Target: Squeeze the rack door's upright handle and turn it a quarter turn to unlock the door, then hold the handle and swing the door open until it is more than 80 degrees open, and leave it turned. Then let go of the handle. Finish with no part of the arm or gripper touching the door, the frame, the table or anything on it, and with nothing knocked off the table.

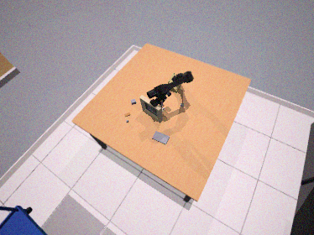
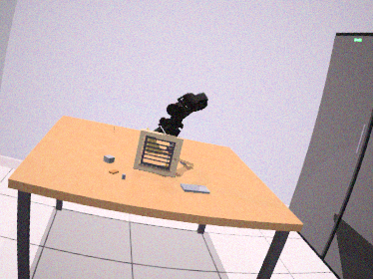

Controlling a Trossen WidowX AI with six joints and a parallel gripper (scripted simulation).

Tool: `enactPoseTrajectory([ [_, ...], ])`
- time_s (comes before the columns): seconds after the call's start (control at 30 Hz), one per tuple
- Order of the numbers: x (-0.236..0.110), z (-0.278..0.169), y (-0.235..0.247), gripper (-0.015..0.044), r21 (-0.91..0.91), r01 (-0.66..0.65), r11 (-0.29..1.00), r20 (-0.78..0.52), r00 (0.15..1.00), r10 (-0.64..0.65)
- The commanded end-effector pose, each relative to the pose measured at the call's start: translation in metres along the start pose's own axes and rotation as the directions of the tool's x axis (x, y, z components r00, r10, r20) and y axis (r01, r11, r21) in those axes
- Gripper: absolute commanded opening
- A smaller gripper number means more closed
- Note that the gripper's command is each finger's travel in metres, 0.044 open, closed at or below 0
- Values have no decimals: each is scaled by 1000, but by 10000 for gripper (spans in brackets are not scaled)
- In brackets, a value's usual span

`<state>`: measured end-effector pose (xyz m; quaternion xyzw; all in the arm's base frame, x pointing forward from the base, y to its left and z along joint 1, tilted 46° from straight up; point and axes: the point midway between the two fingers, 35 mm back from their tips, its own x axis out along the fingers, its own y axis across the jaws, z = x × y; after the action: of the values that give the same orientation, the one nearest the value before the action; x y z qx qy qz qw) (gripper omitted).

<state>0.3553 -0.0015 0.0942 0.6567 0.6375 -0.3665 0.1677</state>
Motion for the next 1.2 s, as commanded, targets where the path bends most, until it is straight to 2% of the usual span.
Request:
enactPoseTrajectory([
  [0.0,1,1,-2,14,-59,3,998,3,1000,-2],
  [0.5,1,10,-14,14,-345,4,938,4,1000,-3],
  [1.17,1,35,-39,14,-643,6,766,5,1000,-3],
])
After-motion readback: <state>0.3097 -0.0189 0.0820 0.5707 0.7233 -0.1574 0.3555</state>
